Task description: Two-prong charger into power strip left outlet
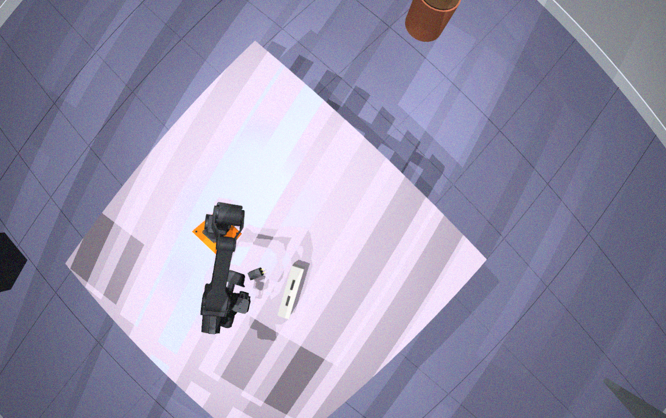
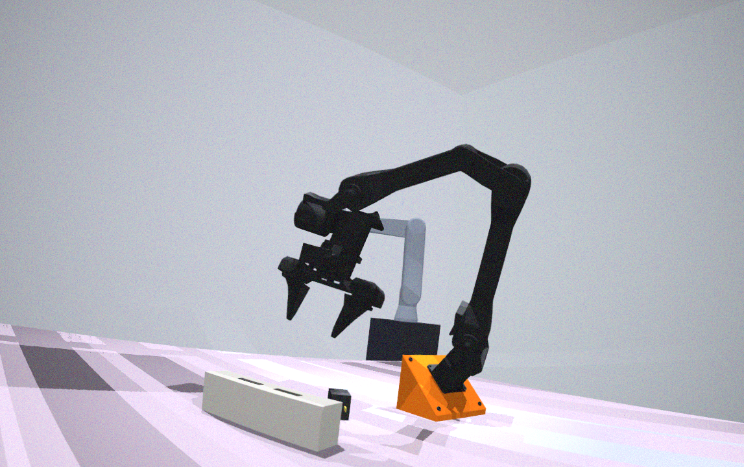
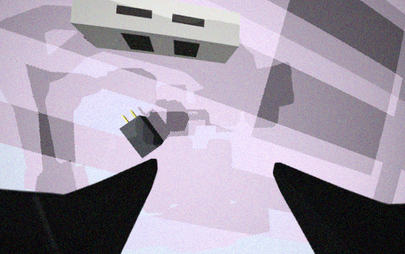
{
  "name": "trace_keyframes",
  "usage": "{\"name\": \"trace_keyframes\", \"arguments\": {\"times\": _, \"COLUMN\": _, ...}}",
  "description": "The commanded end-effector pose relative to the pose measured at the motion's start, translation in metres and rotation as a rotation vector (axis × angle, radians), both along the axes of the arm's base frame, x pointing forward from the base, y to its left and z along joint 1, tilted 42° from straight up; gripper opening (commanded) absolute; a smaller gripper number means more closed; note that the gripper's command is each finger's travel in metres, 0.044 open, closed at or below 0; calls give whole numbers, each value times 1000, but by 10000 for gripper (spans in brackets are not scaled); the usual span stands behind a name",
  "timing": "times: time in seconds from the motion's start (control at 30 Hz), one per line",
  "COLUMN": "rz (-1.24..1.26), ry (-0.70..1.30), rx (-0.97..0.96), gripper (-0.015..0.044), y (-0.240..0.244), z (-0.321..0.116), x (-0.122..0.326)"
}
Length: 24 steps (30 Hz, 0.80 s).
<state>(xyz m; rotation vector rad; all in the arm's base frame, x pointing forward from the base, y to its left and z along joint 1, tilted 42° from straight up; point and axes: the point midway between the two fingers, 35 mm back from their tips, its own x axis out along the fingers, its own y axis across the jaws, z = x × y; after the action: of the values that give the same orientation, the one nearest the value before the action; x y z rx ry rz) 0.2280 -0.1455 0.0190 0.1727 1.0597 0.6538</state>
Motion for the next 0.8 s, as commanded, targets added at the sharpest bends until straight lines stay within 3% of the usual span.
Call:
{"name": "trace_keyframes", "arguments": {"times": 0.0, "rz": 105, "ry": -13, "rx": -20, "gripper": 440, "y": 16, "z": 0, "x": 0}}
{"name": "trace_keyframes", "arguments": {"times": 0.77, "rz": 664, "ry": -120, "rx": -100, "gripper": 440, "y": 91, "z": 3, "x": -8}}
